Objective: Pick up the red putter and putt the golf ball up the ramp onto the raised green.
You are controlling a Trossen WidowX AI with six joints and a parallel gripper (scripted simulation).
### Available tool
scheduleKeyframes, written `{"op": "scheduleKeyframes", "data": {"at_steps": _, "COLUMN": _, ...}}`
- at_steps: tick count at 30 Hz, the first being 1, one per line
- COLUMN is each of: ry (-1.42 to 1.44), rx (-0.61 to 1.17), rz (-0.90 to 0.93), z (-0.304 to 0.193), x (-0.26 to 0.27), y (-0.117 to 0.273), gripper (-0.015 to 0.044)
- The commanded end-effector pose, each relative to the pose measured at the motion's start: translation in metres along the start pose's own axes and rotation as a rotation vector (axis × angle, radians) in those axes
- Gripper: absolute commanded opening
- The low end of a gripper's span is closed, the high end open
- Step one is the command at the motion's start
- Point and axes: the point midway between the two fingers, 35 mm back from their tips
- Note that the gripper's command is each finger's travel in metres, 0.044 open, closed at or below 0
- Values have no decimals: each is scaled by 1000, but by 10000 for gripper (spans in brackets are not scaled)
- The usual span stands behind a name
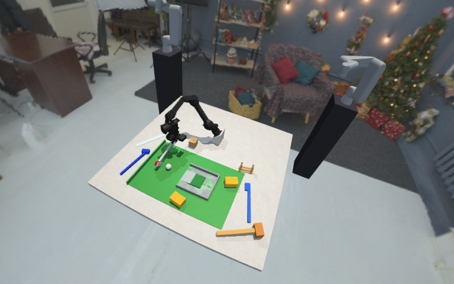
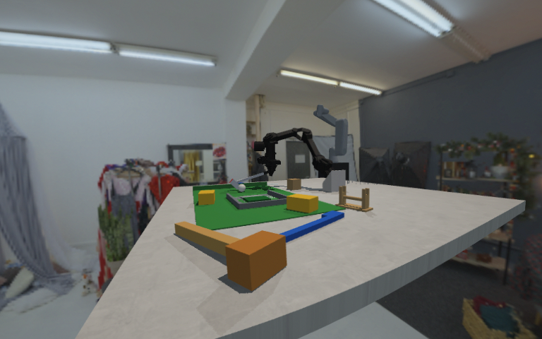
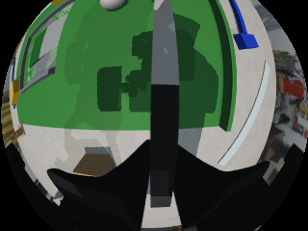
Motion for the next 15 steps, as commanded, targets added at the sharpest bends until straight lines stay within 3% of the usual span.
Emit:
{"op": "scheduleKeyframes", "data": {"at_steps": 1, "ry": 29, "rx": 0, "rz": 19, "z": 15, "x": 48, "y": -2, "gripper": 0}}
{"op": "scheduleKeyframes", "data": {"at_steps": 6, "ry": 35, "rx": -1, "rz": 9, "z": 20, "x": 105, "y": 0, "gripper": 0}}
{"op": "scheduleKeyframes", "data": {"at_steps": 15, "ry": 35, "rx": -2, "rz": 12, "z": 21, "x": 107, "y": 20, "gripper": 0}}
Point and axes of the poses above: the point midway between the two fingers, 35 mm back from their tips, its own y axis back along the fingers, its own x axis across the jaws, z = x × y, and after that the axes turned 15 degrees about y, right-handed
